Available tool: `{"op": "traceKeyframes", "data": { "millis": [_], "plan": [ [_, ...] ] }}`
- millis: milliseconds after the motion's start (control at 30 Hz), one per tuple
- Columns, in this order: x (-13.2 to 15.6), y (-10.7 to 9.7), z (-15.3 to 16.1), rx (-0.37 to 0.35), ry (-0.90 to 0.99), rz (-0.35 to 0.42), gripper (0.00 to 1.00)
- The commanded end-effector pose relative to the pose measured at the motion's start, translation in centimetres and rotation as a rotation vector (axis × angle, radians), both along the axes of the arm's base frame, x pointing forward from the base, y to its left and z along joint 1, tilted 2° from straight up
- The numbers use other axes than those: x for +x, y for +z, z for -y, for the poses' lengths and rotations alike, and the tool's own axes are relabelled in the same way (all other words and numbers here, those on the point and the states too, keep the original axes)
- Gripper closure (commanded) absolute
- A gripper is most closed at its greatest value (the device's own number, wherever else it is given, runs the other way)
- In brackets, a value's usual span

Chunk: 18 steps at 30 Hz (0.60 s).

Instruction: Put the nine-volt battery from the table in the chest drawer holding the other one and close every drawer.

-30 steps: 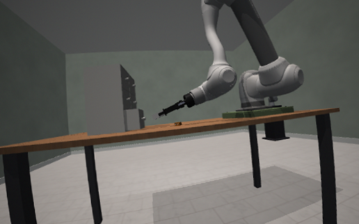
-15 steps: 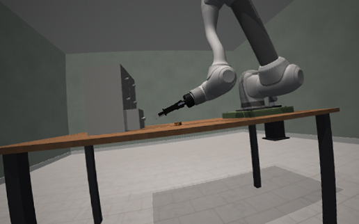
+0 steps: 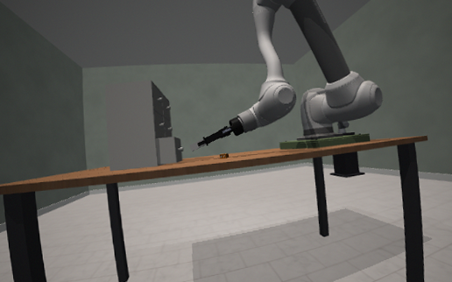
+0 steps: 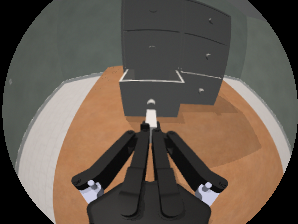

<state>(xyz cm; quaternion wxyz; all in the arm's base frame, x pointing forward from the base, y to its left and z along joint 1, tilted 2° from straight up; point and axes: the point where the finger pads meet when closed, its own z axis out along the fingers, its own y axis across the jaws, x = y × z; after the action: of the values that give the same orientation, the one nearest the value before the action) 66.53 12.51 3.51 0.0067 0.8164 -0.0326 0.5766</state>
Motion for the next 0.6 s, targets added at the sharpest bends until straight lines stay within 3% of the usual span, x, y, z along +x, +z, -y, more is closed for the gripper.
{"op": "traceKeyframes", "data": {
  "millis": [0,567],
  "plan": [
    [0.3,0.0,0.0,0.0,0.0,0.0,1.0],
    [2.3,0.0,0.1,0.0,0.0,0.0,1.0]
  ]
}}
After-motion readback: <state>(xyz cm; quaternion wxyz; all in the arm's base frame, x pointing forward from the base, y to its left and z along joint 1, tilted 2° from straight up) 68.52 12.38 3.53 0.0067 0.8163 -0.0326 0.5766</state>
